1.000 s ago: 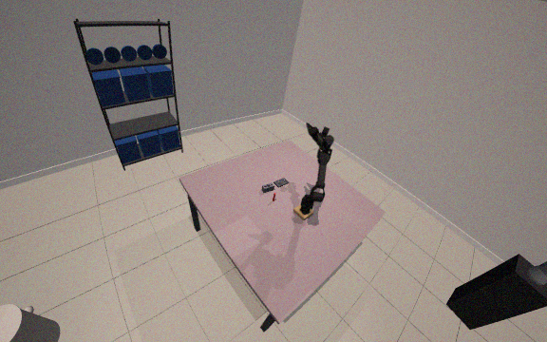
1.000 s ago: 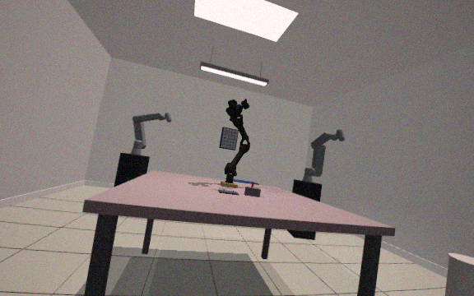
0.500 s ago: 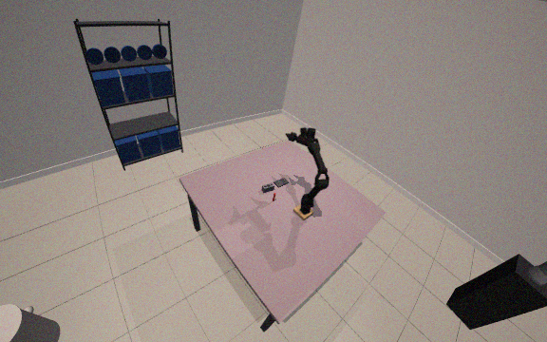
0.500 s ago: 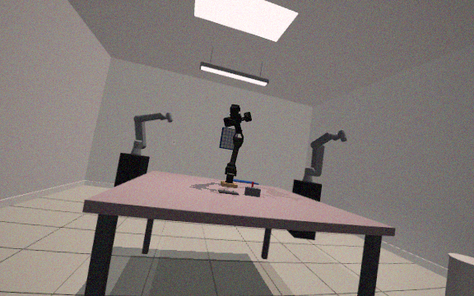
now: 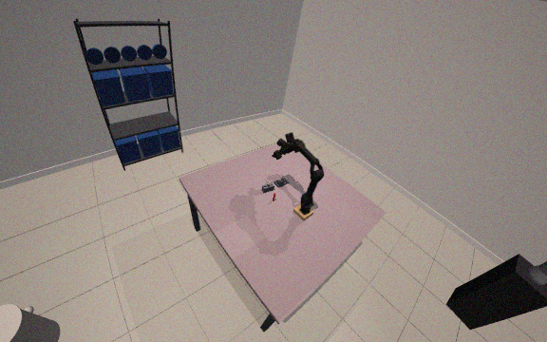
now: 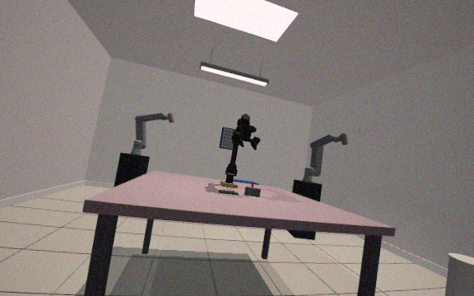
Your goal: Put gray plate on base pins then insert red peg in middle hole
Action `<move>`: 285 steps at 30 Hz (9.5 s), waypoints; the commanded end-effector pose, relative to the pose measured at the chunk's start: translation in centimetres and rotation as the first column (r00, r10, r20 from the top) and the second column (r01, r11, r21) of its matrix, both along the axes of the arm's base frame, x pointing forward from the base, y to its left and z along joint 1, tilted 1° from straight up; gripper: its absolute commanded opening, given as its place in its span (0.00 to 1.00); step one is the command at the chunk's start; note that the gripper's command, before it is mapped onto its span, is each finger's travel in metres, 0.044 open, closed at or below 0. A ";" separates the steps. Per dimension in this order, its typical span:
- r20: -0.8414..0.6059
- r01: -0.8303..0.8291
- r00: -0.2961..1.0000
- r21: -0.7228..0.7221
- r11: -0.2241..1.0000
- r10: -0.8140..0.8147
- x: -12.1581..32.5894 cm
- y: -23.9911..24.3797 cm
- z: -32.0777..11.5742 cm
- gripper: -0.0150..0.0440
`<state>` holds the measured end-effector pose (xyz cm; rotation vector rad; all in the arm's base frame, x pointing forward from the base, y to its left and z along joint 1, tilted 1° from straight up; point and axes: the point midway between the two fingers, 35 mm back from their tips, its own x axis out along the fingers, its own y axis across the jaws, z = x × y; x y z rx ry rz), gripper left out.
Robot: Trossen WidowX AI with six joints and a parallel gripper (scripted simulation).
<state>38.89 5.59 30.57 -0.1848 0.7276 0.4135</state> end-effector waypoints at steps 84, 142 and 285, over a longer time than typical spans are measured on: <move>-0.631 -0.889 0.457 -0.326 0.321 0.627 -5.8 9.0 -27.5 1.00; -0.629 -0.886 0.463 -0.330 0.325 0.625 -5.0 8.6 -19.5 0.25; -0.641 -0.920 0.378 -0.340 0.195 0.667 -2.6 -6.8 -26.0 0.39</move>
